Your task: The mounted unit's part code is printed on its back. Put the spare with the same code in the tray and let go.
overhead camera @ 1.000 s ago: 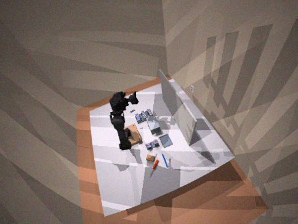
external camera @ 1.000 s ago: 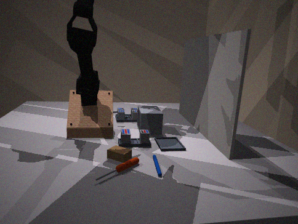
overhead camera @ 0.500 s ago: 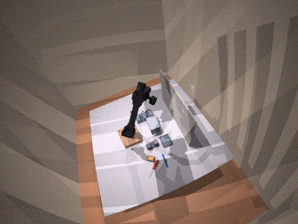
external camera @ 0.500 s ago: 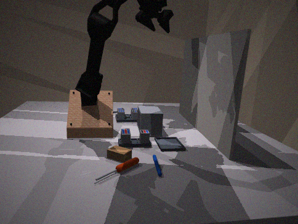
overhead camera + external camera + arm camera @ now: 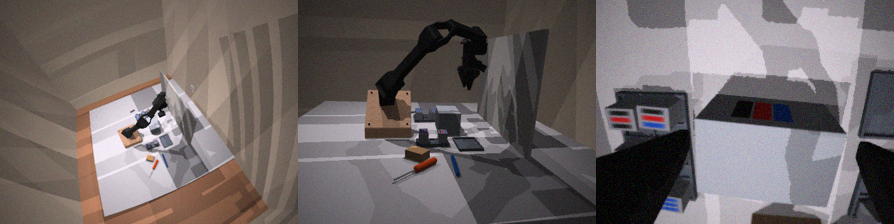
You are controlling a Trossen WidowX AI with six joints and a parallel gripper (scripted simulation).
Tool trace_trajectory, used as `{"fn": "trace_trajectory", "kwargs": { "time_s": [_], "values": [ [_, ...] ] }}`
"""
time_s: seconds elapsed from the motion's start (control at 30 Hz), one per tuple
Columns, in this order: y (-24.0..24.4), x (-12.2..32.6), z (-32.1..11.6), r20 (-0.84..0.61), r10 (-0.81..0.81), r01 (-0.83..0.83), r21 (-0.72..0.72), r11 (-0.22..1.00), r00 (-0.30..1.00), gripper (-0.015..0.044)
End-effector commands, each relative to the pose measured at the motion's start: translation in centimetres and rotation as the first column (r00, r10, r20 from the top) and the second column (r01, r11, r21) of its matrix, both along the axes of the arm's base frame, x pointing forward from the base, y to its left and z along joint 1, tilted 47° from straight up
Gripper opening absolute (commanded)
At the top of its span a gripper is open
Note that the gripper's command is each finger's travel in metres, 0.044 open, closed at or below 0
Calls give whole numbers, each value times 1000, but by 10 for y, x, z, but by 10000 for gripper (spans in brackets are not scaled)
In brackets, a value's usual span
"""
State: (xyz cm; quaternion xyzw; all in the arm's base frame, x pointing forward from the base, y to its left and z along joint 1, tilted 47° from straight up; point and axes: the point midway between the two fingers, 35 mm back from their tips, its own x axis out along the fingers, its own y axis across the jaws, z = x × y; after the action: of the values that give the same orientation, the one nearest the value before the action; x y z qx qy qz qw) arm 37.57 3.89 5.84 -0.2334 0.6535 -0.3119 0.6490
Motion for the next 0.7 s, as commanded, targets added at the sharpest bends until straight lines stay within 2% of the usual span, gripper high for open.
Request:
{"fn": "trace_trajectory", "kwargs": {
  "time_s": [0.0, 0.5, 0.6, 0.67],
  "values": [
    [-3, -1, -2, 11, -27, 27, -20, 999, 1000, 440],
    [-2, -1, -4, -2, -14, 14, -19, 1000, 1000, 440],
    [13, -4, -31, -186, 166, -166, 15, 986, 968, 440],
    [25, -9, -55, -334, 318, -313, 69, 947, 888, 440]
  ]
}}
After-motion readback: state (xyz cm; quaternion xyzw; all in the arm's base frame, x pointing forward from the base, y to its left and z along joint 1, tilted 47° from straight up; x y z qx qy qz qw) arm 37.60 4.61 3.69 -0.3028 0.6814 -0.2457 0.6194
